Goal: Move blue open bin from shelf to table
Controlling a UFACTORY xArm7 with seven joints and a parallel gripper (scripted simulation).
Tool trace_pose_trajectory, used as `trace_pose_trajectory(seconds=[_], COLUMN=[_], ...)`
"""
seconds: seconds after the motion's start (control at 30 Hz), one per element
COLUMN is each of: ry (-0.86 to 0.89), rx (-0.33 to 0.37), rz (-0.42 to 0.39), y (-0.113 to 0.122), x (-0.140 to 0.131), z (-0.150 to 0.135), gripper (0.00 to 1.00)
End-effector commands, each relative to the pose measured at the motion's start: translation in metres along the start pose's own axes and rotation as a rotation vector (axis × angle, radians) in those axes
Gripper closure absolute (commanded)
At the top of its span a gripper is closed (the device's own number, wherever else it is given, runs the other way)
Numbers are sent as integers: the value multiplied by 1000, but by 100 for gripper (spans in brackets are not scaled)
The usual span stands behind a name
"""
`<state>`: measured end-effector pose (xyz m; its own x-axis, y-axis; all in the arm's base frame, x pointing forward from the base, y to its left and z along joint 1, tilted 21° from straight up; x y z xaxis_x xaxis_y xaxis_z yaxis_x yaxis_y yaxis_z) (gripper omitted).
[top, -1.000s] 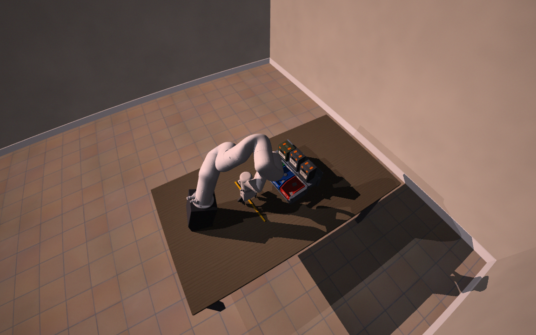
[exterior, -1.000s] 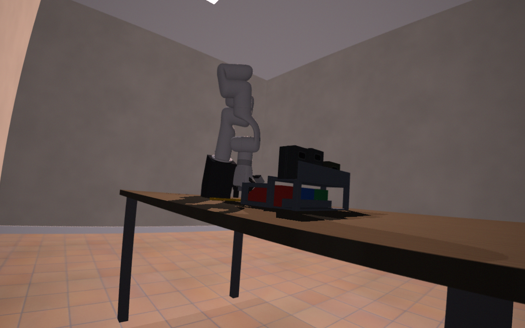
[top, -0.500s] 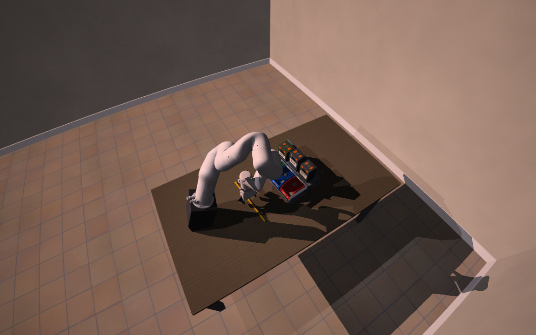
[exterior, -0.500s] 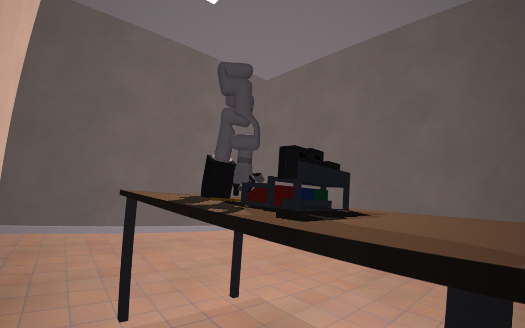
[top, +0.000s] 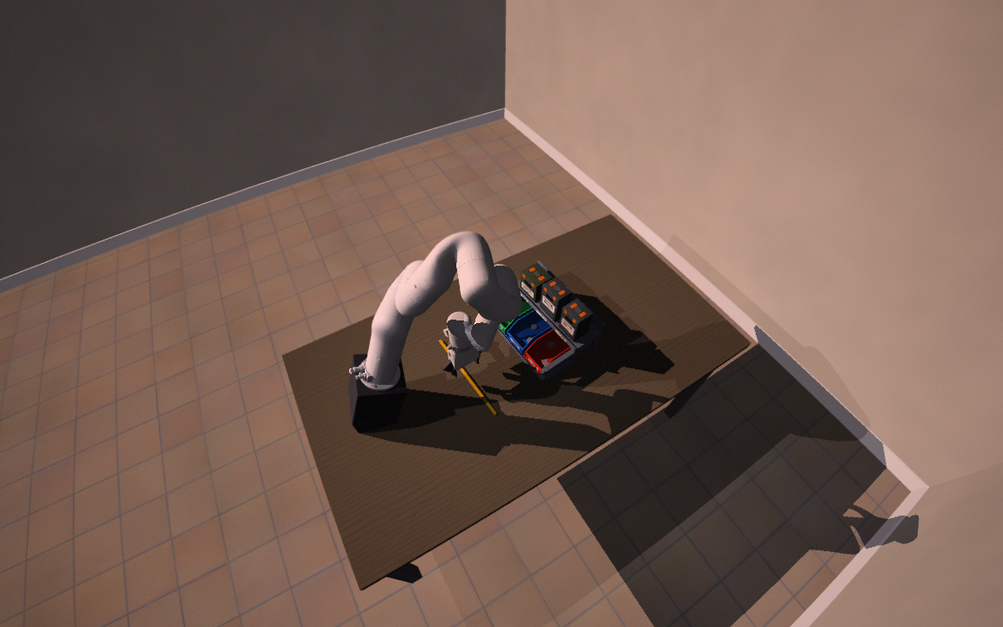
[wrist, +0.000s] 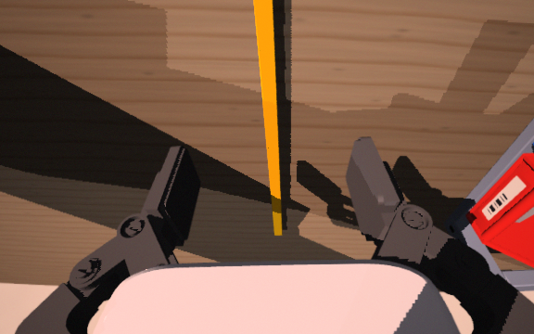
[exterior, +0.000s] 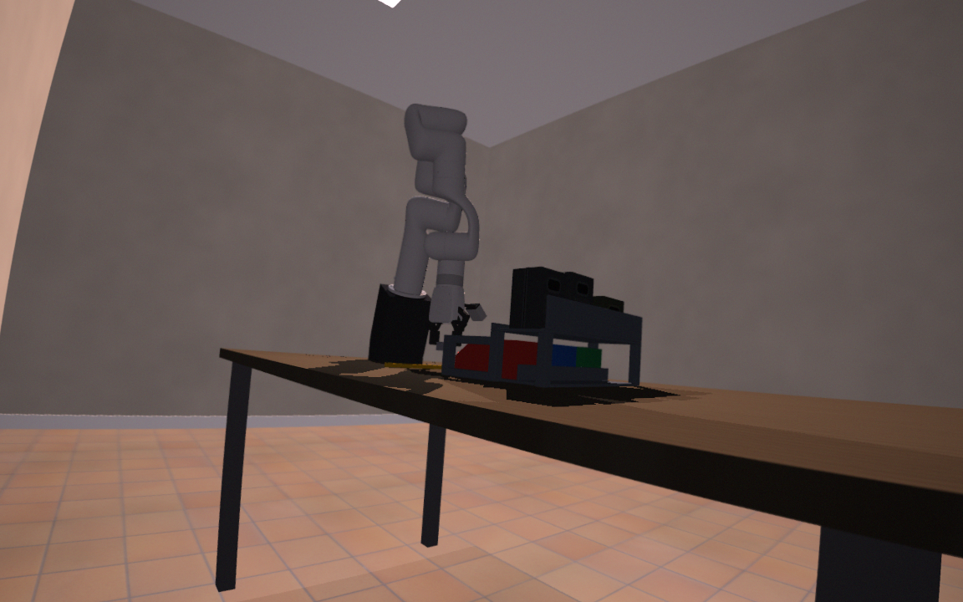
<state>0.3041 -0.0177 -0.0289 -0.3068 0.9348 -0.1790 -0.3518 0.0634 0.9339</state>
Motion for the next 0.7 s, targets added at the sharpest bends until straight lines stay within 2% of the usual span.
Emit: trace_pose_trajectory(seconds=[0.0,0.07,0.47,0.67], ry=[1,1,1,1], rx=[-2,-2,-2,-2], rz=[-2,-2,-2,-2], y=[32,54,54,82], x=[0,0,0,-1], z=[1,1,1,1], gripper=[0,0,0,0])
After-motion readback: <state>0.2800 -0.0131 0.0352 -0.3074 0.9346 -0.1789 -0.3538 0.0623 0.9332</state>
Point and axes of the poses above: the point where the finger pads meet when closed, its own y axis back along the fingers, its own z axis across the jaws, x = y × z, the point moved 2 cm from there along y, back along the fingers, and after that the axes turned 11 degrees about y, right-handed, at the moved point
